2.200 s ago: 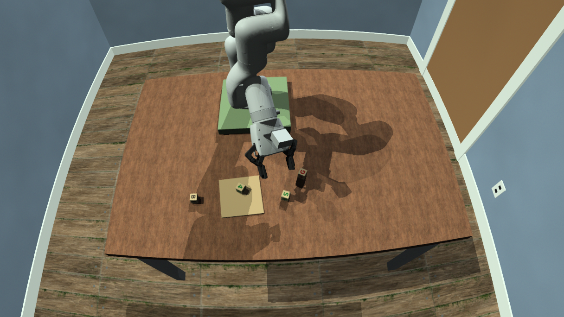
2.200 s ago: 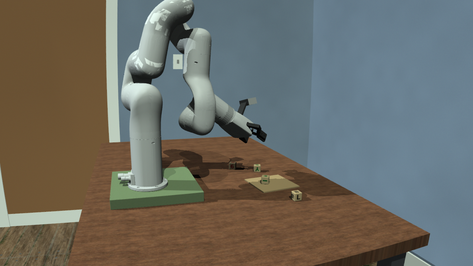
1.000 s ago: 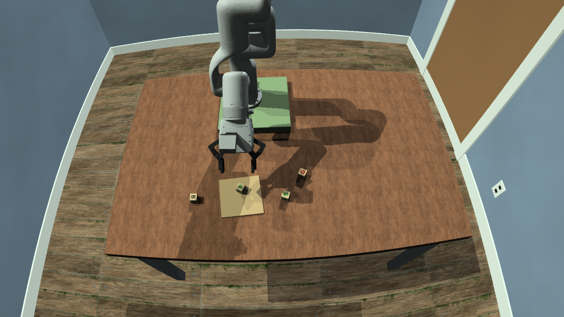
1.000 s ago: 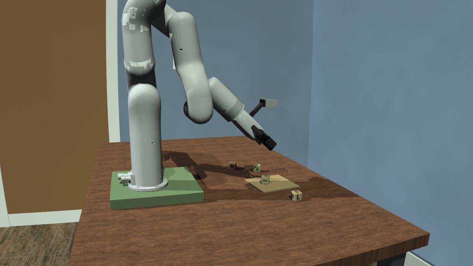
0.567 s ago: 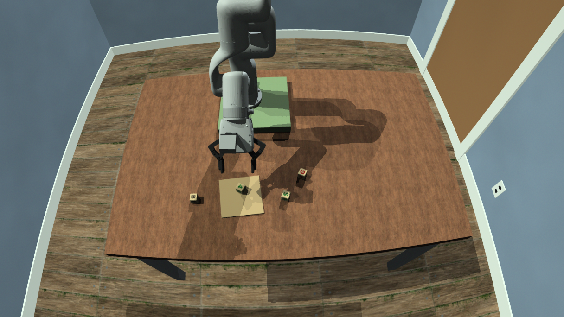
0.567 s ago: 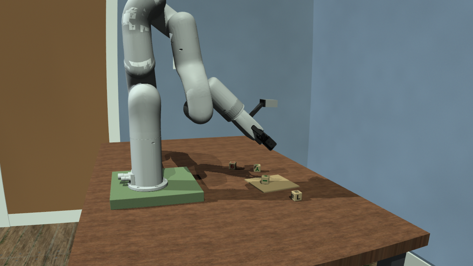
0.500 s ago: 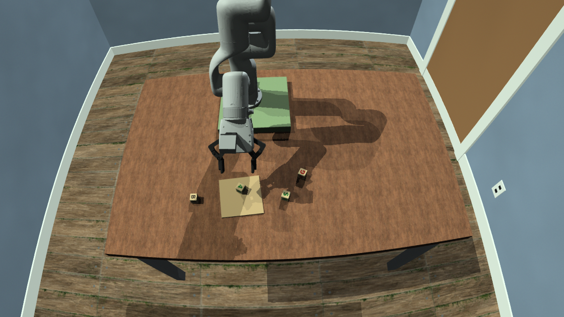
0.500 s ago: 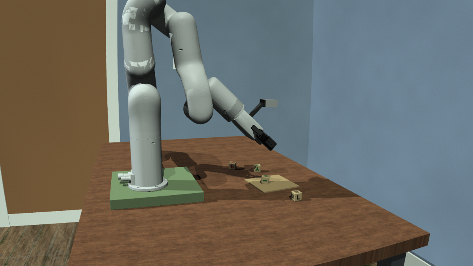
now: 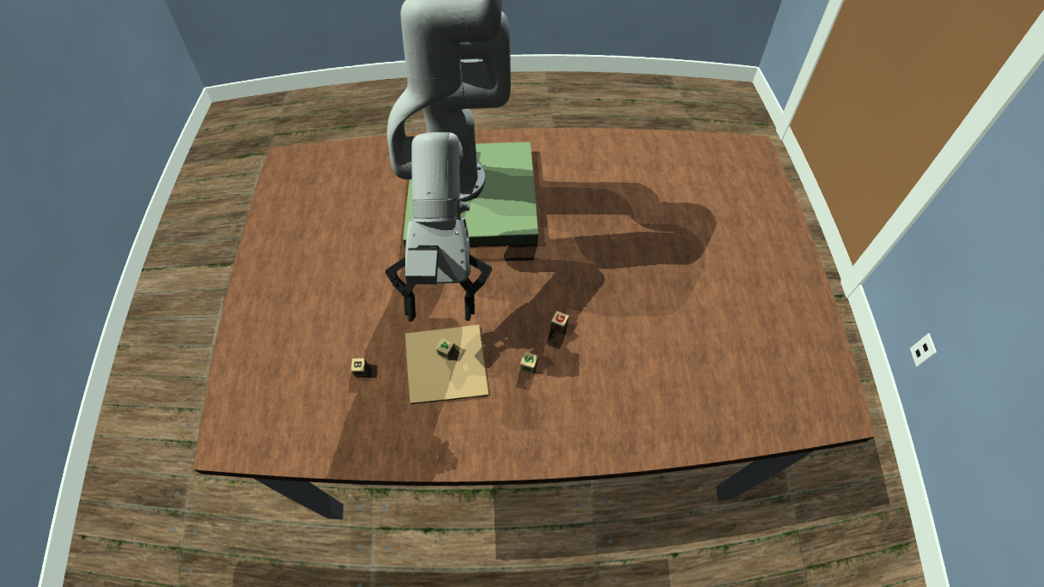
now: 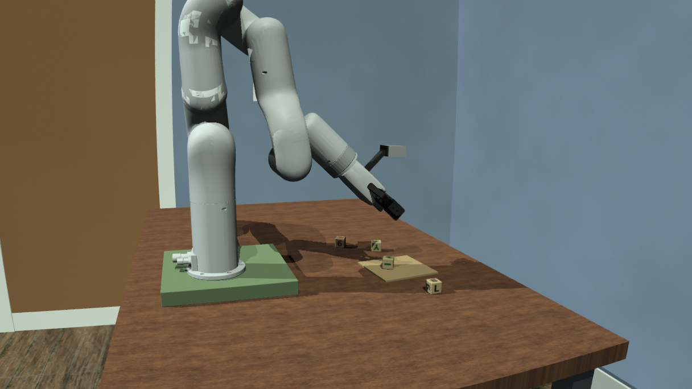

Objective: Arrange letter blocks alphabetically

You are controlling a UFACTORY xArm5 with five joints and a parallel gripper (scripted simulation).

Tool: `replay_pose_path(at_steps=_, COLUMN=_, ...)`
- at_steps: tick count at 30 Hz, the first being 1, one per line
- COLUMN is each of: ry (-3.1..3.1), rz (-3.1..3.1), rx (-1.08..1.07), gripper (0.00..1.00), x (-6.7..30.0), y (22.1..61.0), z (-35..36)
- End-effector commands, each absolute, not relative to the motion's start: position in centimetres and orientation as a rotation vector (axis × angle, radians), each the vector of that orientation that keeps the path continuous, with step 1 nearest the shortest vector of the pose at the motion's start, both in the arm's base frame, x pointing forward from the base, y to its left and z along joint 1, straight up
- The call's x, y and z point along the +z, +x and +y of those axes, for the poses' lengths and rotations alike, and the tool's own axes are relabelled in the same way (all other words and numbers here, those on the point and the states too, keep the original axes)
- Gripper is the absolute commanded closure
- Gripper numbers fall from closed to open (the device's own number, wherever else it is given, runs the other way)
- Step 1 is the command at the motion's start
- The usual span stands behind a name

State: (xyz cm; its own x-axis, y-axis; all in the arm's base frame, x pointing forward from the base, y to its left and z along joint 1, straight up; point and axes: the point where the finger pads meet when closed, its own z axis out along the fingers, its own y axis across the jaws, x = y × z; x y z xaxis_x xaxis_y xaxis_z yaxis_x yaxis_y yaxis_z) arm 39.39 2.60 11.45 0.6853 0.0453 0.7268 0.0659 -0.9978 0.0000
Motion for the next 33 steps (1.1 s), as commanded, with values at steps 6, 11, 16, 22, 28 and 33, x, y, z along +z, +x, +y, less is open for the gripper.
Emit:
replay_pose_path(at_steps=6, ry=-2.992, rz=-0.228, rx=-1.335, gripper=0.00, x=9.5, y=42.6, z=-4.2)
replay_pose_path(at_steps=11, ry=-3.049, rz=-0.282, rx=-1.361, gripper=0.00, x=8.4, y=43.4, z=-7.0)
replay_pose_path(at_steps=16, ry=-3.122, rz=-0.352, rx=-1.383, gripper=0.00, x=6.8, y=43.8, z=-10.6)
replay_pose_path(at_steps=22, ry=-3.124, rz=-0.354, rx=-1.383, gripper=0.00, x=6.8, y=43.8, z=-10.7)
replay_pose_path(at_steps=28, ry=-3.124, rz=-0.354, rx=-1.383, gripper=0.00, x=6.8, y=43.8, z=-10.7)
replay_pose_path(at_steps=33, ry=-3.124, rz=-0.354, rx=-1.383, gripper=0.00, x=6.8, y=43.8, z=-10.7)
